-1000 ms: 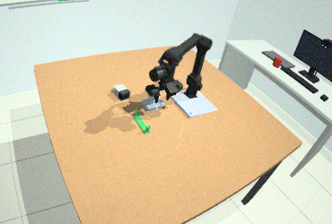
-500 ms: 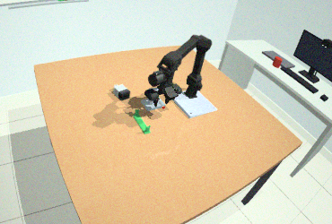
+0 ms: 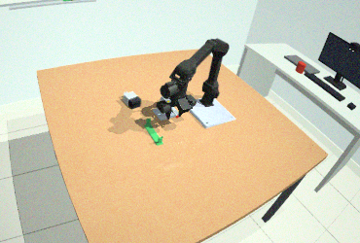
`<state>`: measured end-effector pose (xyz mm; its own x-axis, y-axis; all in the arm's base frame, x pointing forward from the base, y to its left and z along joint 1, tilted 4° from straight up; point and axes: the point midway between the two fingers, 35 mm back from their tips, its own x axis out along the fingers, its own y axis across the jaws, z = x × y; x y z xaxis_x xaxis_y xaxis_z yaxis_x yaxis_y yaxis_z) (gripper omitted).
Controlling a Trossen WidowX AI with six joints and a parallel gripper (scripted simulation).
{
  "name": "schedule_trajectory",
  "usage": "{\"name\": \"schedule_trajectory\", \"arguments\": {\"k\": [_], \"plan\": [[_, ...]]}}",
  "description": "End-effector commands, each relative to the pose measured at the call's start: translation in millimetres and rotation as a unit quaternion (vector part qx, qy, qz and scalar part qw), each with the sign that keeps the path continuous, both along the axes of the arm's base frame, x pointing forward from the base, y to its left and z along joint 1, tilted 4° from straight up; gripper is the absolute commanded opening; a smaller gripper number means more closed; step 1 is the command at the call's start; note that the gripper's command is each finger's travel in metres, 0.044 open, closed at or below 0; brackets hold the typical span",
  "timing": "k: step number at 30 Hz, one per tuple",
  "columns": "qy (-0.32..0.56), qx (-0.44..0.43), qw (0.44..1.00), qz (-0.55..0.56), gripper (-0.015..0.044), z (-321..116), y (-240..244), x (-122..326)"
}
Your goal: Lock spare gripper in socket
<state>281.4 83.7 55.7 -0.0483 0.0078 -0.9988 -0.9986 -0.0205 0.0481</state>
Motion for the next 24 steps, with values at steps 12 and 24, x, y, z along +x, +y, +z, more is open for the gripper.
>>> {"name": "schedule_trajectory", "arguments": {"k": [12,24], "plan": [[0.000,0.003,1.000,-0.002,0.0005,-1.5,1.0,-0.1],[0.000,0.025,1.000,-0.002,0.0000,1.7,2.9,0.2]]}}
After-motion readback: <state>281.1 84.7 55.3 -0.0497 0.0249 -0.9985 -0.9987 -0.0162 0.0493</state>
